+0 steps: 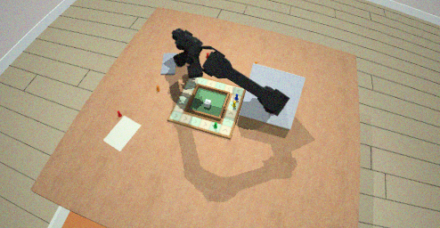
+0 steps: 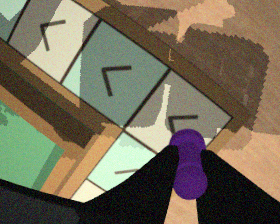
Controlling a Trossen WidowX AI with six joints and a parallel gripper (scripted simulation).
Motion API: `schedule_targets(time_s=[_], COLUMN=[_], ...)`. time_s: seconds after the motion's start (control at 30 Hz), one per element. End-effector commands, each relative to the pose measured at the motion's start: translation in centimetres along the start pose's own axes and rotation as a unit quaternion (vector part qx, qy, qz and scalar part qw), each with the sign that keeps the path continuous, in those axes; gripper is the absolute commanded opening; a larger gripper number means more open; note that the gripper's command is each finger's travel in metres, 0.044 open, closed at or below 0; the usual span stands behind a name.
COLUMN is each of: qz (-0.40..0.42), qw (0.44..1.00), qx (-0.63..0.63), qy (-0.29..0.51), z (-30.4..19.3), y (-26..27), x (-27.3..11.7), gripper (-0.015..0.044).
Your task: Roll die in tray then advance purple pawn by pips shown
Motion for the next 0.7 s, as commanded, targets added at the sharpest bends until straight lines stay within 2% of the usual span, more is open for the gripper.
schedule_targets(time_s=[0.0,0.53,0.67], qz=[0.005,0.006,0.004], qw=[1.0,1.0,1.0], qx=[0.002,0.002,0.001], qy=[0.0,0.0,0.002], z=[-0.1,-0.1,0.0], y=[0.2,0.2,0.1], x=[1.6,3.3,2.8], gripper=[0.0,0.0,0.0105])
Point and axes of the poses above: the point midway between the two fingers, 35 mm back from their tips, its own x axis out along the fingers, its own y axis across the jaws, z = x × y, the point moved 9 cm from there along -x, back along the fingers, and after that the axes turned 10 degrees about -x, right-handed, at the moved point
